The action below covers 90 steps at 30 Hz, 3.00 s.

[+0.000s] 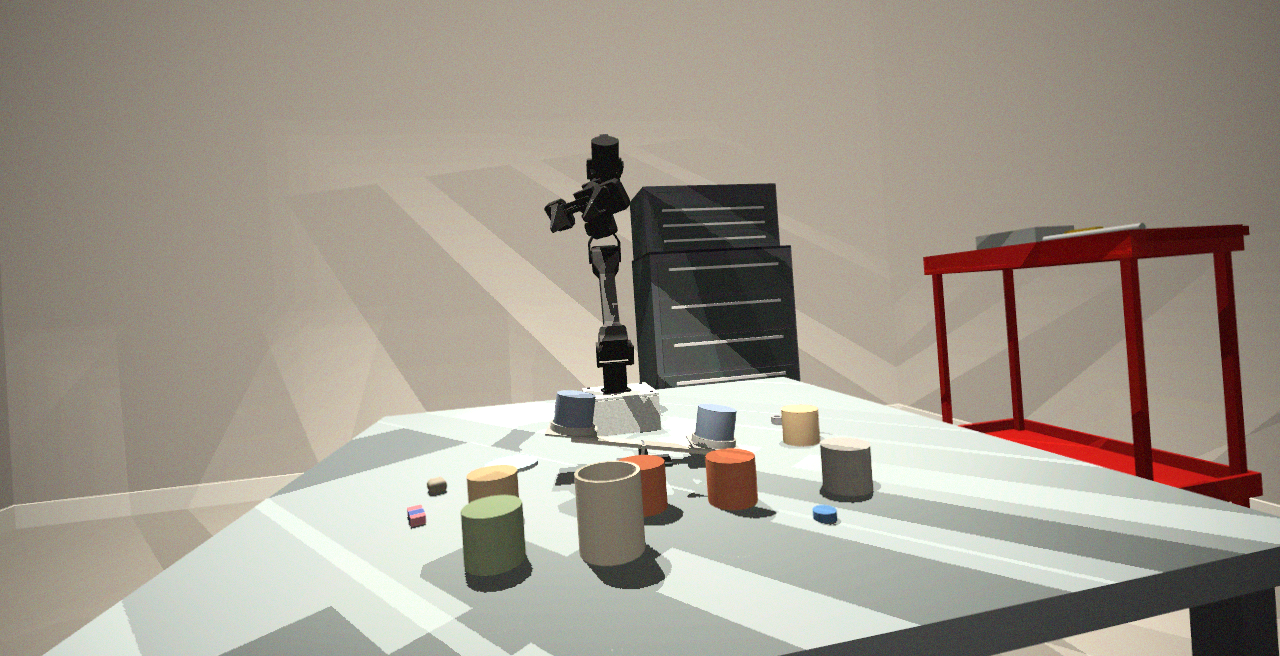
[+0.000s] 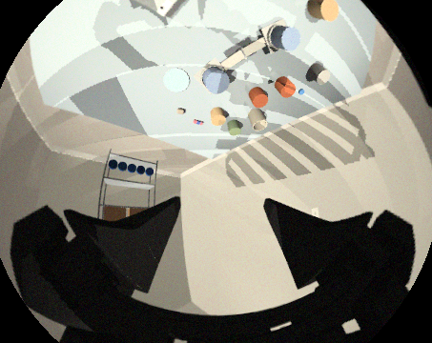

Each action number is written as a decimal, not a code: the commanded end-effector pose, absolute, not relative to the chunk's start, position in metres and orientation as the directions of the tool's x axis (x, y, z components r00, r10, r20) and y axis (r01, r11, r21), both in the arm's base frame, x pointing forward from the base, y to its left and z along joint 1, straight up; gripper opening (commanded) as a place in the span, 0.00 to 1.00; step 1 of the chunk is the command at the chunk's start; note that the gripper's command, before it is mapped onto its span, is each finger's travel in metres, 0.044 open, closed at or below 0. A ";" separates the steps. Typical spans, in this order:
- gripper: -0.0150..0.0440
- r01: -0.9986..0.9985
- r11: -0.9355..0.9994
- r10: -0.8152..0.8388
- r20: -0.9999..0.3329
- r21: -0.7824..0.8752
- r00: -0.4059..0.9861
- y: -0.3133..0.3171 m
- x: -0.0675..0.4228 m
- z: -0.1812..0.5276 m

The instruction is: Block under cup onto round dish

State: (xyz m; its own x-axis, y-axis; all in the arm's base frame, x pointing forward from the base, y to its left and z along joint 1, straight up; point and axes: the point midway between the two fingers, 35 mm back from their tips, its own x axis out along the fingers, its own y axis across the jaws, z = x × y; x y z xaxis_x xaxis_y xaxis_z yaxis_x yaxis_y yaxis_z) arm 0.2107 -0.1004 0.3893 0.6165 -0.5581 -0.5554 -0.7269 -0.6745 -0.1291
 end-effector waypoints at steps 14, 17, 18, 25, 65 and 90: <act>1.00 -0.760 -0.437 -0.492 -0.579 -0.481 0.649 -0.083 0.213 0.361; 1.00 -0.753 -0.361 -0.476 -0.585 -0.550 0.656 -0.079 0.213 0.353; 1.00 -0.749 -0.335 -0.471 -0.587 -0.572 0.659 -0.077 0.213 0.351; 1.00 -0.707 -0.136 -0.433 -0.600 -0.694 0.673 -0.067 0.213 0.333; 1.00 -0.097 0.917 -0.210 -0.673 -0.388 0.709 -0.014 0.201 0.223; 1.00 0.078 0.994 -0.111 -0.743 -0.080 0.660 0.011 0.203 0.181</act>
State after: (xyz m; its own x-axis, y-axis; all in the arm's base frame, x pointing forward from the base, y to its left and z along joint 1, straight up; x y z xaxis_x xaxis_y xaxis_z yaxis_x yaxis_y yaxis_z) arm 0.1971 0.0064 0.1797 0.6822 -0.1242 -0.7206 0.1343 0.9900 -0.0435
